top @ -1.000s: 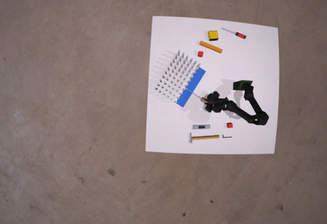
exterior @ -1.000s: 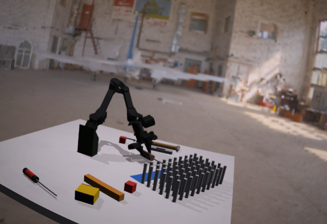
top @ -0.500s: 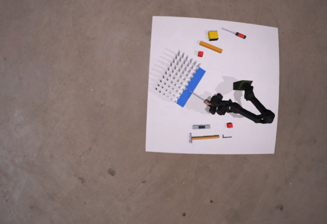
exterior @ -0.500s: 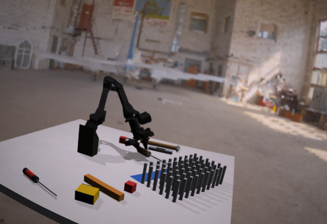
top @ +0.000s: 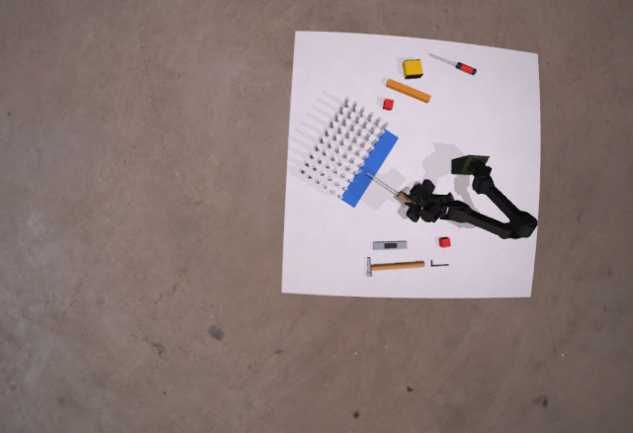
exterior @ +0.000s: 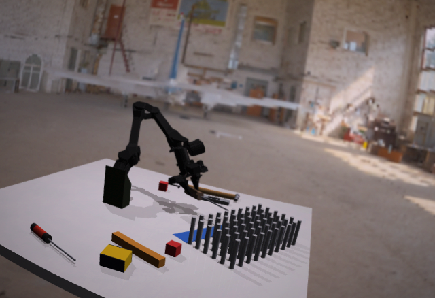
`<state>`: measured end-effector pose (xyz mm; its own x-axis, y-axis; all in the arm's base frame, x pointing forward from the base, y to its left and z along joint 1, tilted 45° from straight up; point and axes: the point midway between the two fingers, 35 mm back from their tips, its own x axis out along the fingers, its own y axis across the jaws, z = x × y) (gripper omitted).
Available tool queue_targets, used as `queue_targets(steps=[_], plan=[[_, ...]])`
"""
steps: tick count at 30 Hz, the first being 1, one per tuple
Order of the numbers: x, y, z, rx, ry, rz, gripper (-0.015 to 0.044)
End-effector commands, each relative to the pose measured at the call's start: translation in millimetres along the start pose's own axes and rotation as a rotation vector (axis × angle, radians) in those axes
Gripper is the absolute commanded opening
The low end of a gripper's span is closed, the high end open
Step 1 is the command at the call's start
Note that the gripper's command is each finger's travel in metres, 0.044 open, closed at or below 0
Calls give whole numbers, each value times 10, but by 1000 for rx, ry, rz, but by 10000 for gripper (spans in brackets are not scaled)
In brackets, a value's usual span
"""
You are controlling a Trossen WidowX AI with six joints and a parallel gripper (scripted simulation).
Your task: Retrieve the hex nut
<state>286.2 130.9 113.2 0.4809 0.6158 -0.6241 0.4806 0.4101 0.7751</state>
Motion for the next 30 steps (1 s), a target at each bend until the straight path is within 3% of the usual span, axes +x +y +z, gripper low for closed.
queue_targets(steps=[1,13,14,30], plan=[[-174,84,96,-10,0,5,0],[-735,239,292,-7,-1,21,0],[-590,184,278,4,-1,6,0],[-612,-251,1154,365,-172,-168,0]])
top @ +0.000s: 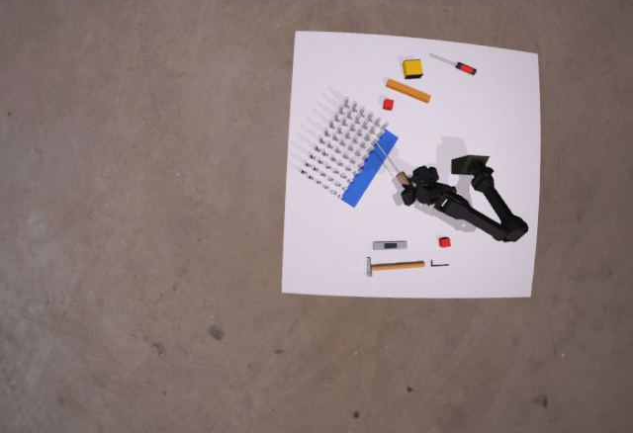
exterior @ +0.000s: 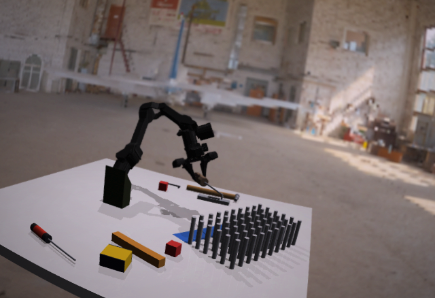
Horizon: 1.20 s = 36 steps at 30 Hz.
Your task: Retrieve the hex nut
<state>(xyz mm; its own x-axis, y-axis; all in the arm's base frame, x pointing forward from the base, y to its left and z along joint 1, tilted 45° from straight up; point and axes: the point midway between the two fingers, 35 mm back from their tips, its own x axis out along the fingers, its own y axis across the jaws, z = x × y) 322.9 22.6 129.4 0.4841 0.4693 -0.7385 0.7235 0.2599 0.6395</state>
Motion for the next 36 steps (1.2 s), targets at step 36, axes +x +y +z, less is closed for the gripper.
queue_targets(steps=[36], plan=[[-28,-1522,1878,856,-301,-393,0]])
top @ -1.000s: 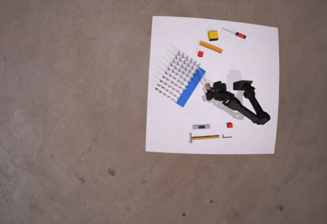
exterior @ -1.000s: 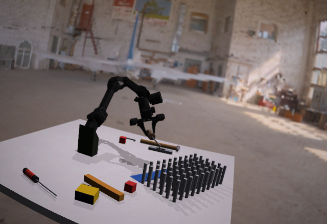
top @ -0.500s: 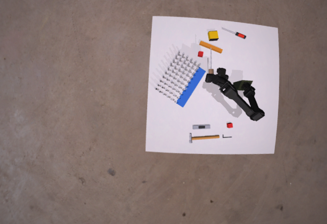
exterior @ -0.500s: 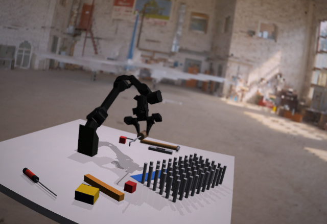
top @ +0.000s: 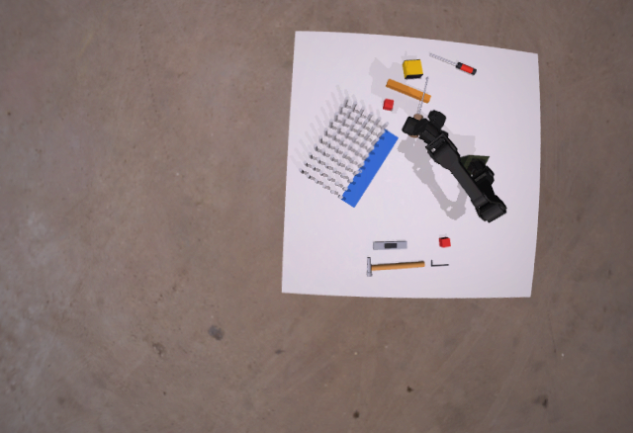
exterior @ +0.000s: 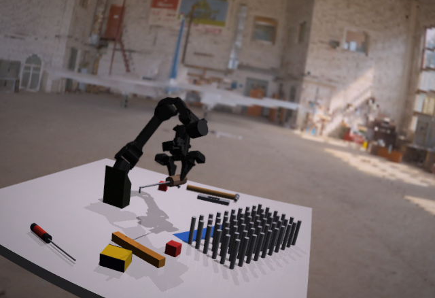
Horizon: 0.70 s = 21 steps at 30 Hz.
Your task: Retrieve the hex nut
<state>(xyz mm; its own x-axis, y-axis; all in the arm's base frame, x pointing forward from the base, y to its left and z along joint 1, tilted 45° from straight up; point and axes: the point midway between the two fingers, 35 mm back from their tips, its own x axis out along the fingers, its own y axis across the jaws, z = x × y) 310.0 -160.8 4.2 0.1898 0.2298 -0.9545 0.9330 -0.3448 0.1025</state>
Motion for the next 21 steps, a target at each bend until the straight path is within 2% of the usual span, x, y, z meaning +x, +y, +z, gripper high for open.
queue_targets(steps=[1,21], plan=[[68,-20,256,96,-36,-40,0],[446,-430,1464,574,-184,-248,0]])
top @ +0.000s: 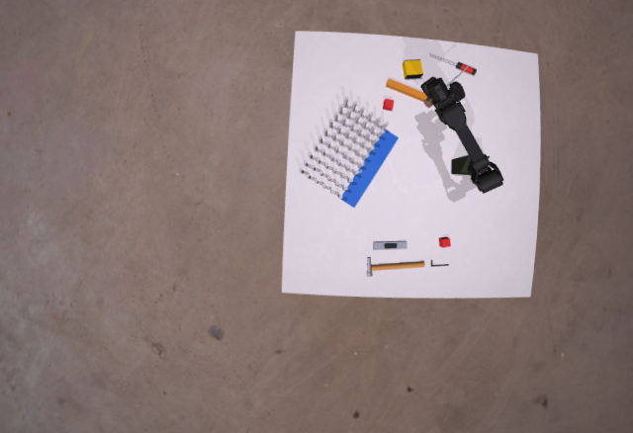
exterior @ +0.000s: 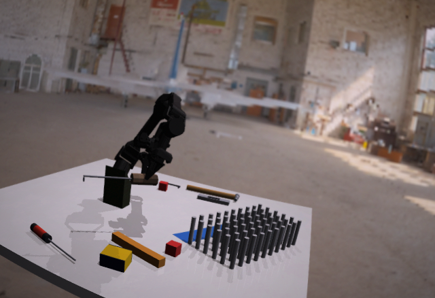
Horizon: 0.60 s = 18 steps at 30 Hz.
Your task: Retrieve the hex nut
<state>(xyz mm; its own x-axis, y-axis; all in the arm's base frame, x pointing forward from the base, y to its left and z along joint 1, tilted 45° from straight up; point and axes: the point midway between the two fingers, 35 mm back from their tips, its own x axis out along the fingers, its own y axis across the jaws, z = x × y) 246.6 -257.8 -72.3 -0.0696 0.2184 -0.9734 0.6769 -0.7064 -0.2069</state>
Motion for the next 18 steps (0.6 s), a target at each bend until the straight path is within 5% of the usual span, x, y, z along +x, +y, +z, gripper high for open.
queue_targets(steps=[1,18], plan=[[129,17,241,92,-36,-44,0],[728,-140,1199,451,-158,-233,0]])
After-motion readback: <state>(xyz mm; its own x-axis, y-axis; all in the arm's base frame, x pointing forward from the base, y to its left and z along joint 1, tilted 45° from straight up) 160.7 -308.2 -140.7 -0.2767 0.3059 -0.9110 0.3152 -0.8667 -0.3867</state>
